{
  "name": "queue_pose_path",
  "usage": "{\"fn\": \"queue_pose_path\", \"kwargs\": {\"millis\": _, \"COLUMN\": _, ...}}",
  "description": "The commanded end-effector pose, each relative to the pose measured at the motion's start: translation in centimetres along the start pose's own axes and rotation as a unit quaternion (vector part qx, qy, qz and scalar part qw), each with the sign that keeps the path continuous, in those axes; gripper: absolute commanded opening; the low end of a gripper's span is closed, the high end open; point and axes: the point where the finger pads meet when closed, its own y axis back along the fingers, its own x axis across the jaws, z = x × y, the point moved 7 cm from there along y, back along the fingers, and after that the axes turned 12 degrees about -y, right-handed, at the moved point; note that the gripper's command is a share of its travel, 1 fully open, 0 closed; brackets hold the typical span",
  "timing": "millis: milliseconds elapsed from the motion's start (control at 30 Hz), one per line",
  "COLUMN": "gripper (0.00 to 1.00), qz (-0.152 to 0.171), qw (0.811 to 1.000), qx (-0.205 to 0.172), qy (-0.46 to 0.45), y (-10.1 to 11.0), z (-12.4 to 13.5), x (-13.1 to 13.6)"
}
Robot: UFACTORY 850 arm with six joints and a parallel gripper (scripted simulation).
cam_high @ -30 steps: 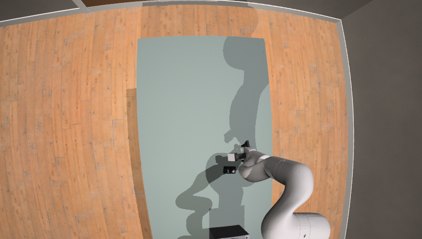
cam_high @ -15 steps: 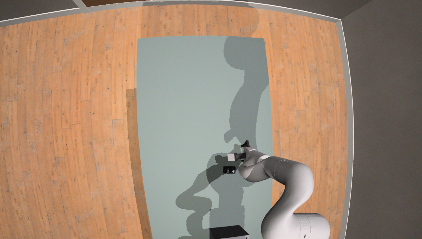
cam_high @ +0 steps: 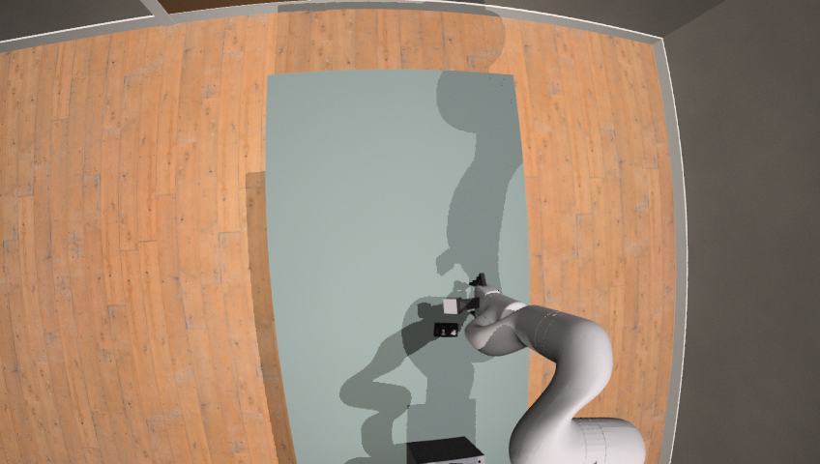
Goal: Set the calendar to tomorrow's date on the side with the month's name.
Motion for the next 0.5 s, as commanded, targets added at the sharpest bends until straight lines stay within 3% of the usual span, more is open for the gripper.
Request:
{"fn": "queue_pose_path", "kwargs": {"millis": 0, "gripper": 1.00, "qz": 0.000, "qw": 1.000, "qx": 0.001, "qy": 0.000, "y": 1.38, "z": 0.02, "x": 0.11}}
{"fn": "queue_pose_path", "kwargs": {"millis": 300, "gripper": 1.00, "qz": 0.000, "qw": 1.000, "qx": 0.001, "qy": -0.003, "y": 1.84, "z": 0.02, "x": 0.10}}
{"fn": "queue_pose_path", "kwargs": {"millis": 467, "gripper": 1.00, "qz": 0.000, "qw": 0.996, "qx": 0.001, "qy": -0.085, "y": 1.84, "z": 0.15, "x": -0.25}}
